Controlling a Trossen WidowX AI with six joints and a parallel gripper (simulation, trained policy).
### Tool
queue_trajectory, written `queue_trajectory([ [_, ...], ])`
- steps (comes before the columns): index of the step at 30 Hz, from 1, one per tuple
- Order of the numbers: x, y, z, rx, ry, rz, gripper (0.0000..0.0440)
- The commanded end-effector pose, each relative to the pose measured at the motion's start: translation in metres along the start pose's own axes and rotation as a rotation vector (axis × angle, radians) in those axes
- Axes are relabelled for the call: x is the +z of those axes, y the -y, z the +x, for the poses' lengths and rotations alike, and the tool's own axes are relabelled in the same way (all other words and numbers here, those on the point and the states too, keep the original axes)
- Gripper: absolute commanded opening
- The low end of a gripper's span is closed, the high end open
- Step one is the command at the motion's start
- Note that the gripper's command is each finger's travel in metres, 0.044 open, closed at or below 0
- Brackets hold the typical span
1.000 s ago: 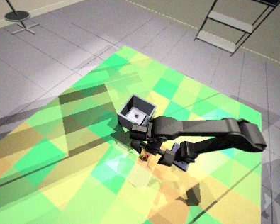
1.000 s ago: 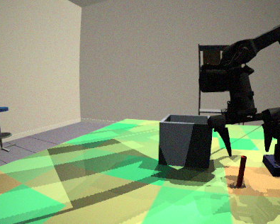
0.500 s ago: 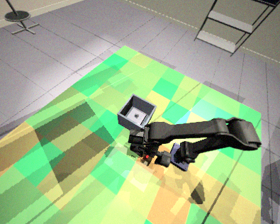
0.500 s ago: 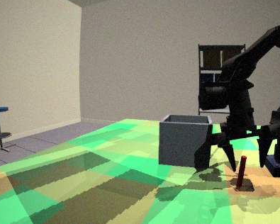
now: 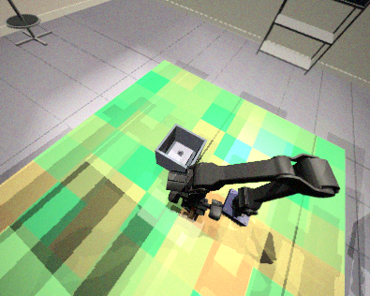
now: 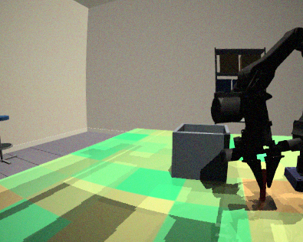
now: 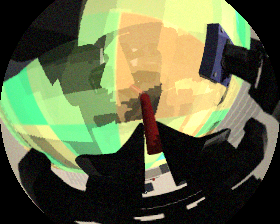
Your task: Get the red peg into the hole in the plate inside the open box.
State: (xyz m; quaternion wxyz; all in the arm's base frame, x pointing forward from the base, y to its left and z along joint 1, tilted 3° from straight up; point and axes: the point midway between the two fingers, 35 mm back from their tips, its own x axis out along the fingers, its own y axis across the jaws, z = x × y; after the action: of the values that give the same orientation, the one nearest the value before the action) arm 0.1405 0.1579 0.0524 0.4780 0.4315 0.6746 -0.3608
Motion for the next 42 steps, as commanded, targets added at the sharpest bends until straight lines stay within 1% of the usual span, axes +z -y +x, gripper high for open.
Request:
queue_trajectory([
  [1,-0.007,-0.007,-0.008,0.039,-0.032,-0.010,0.0026],
  [10,-0.024,-0.019,-0.034,0.140,-0.102,-0.045,0.0009],
  [13,-0.029,-0.023,-0.046,0.178,-0.119,-0.063,0.0000],
  [20,-0.034,-0.031,-0.081,0.271,-0.127,-0.112,0.0000],
  [27,-0.028,-0.035,-0.121,0.372,-0.088,-0.151,0.0000],
  [34,-0.011,-0.040,-0.161,0.462,-0.010,-0.155,0.0000],
  [42,0.019,-0.043,-0.191,0.505,0.095,-0.114,0.0000],
])
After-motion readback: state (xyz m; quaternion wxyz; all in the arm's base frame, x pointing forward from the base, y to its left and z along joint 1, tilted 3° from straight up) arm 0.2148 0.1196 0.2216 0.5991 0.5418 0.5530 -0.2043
